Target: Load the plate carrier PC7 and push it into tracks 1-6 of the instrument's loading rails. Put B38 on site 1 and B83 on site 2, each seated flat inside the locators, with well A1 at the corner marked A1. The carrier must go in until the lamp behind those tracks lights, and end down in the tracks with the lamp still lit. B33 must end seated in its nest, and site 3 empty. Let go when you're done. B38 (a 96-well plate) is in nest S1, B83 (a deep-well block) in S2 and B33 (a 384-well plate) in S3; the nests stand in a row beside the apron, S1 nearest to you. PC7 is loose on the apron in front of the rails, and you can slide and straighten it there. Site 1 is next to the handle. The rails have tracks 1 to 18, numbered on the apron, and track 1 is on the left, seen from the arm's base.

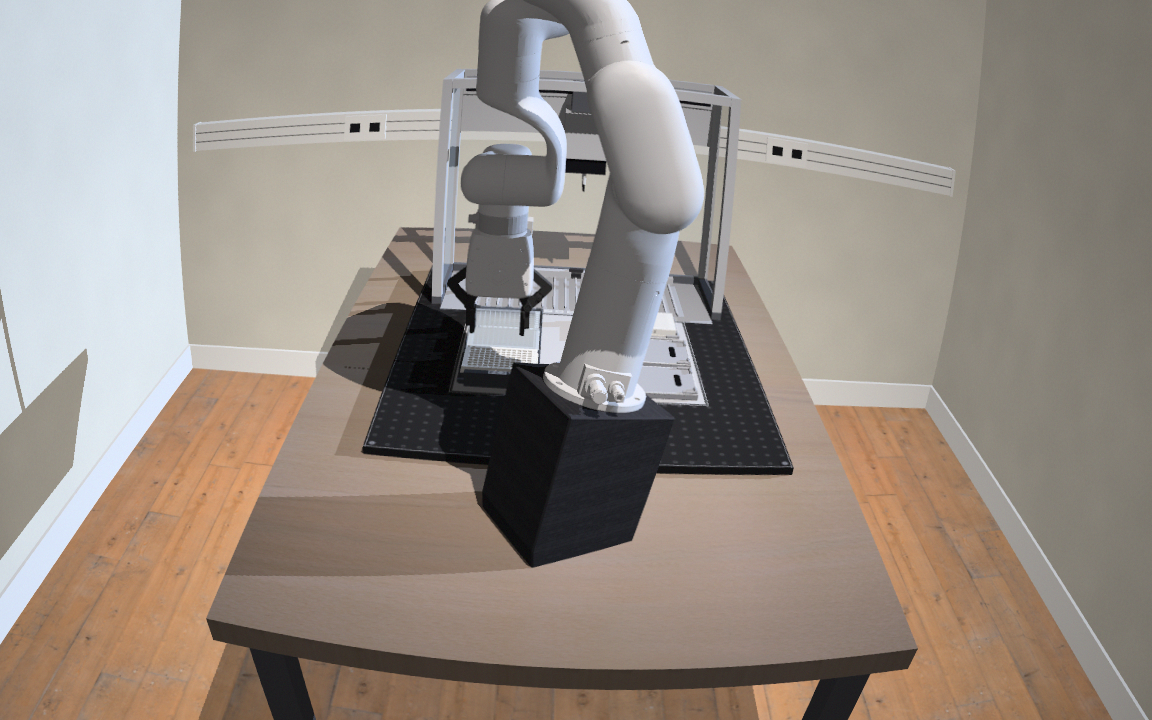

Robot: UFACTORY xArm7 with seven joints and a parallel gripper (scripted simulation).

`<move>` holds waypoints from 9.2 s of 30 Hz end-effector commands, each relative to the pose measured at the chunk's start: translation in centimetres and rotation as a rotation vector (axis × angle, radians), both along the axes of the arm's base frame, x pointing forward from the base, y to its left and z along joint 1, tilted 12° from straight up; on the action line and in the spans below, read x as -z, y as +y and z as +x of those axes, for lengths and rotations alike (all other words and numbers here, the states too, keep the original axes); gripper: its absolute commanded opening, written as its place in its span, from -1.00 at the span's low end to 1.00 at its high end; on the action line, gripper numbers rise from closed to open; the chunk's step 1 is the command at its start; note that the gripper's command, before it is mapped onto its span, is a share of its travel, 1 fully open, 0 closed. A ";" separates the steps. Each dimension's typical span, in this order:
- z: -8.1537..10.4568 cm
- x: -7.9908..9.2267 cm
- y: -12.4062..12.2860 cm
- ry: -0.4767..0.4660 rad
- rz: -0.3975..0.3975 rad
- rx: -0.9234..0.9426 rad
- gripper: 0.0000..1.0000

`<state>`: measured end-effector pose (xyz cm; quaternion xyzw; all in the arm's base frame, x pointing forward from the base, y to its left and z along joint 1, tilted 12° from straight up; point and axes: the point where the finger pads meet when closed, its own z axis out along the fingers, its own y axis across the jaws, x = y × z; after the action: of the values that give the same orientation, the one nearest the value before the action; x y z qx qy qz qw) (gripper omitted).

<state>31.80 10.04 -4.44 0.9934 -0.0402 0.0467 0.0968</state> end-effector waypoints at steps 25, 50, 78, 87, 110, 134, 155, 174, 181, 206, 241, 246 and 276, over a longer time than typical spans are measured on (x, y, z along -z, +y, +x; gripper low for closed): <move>0.4 3.4 -0.6 -0.002 0.001 0.000 0.63; 0.7 6.9 -1.3 -0.002 0.001 0.000 0.63; 0.8 8.7 -1.7 -0.002 0.001 0.000 0.63; 0.9 9.3 -1.8 -0.002 0.001 0.000 0.63; 1.0 10.4 -2.0 -0.002 0.001 0.000 0.63; 2.3 10.2 -2.1 -0.002 0.001 0.000 0.63; 4.2 10.1 -2.3 -0.002 0.001 0.000 0.63; 5.9 9.9 -2.4 -0.002 0.001 0.000 0.63; 6.4 9.8 -2.4 -0.002 0.001 0.000 0.63; 8.6 9.6 -2.6 -0.003 0.001 0.000 0.63; 11.7 9.3 -2.8 -0.003 0.001 0.000 0.63; 12.1 9.2 -2.8 -0.003 0.001 0.000 0.63; 14.8 8.9 -3.0 -0.003 0.001 0.000 0.63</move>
<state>46.00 6.98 -13.53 0.9934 -0.0403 0.0465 0.0970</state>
